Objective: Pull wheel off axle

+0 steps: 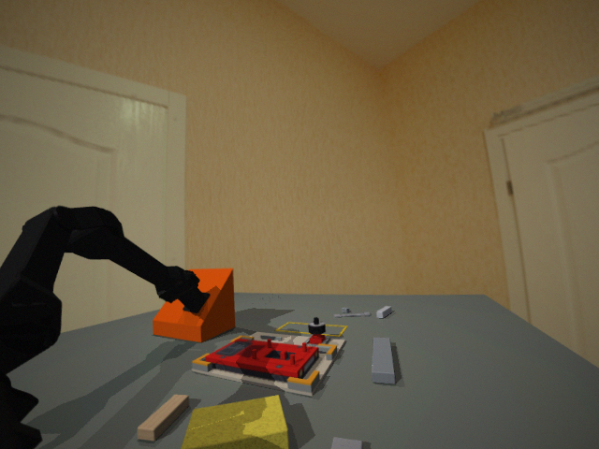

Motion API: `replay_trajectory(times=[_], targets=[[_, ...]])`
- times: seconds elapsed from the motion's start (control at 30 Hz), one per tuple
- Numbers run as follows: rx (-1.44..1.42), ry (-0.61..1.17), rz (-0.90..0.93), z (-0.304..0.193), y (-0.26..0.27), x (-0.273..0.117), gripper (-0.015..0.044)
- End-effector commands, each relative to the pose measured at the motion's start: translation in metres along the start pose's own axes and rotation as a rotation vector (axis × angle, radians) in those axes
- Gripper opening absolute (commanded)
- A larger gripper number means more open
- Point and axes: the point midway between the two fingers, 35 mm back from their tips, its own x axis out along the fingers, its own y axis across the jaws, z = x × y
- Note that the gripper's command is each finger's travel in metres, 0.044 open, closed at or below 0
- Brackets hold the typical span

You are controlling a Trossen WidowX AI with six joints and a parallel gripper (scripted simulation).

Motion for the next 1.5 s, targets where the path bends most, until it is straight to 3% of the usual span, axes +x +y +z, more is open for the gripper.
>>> replay_trajectory(times=[0.0, 0.33, 0.63, 1.1, 1.37, 1.47], targets=[[-0.013, 0.031, -0.120, -0.042, -0.039, 0.025, 0.0300], [-0.127, 0.145, -0.428, -0.157, -0.126, 0.047, 0.0300], [-0.360, 0.272, -0.753, -0.255, -0.211, 0.022, 0.0300], [-1.057, 0.567, -1.228, -0.365, -0.311, -0.093, 0.0300], [-1.815, 0.813, -1.424, -0.396, -0.328, -0.187, 0.0300], [-1.971, 0.853, -1.438, -0.399, -0.326, -0.201, 0.0300]])
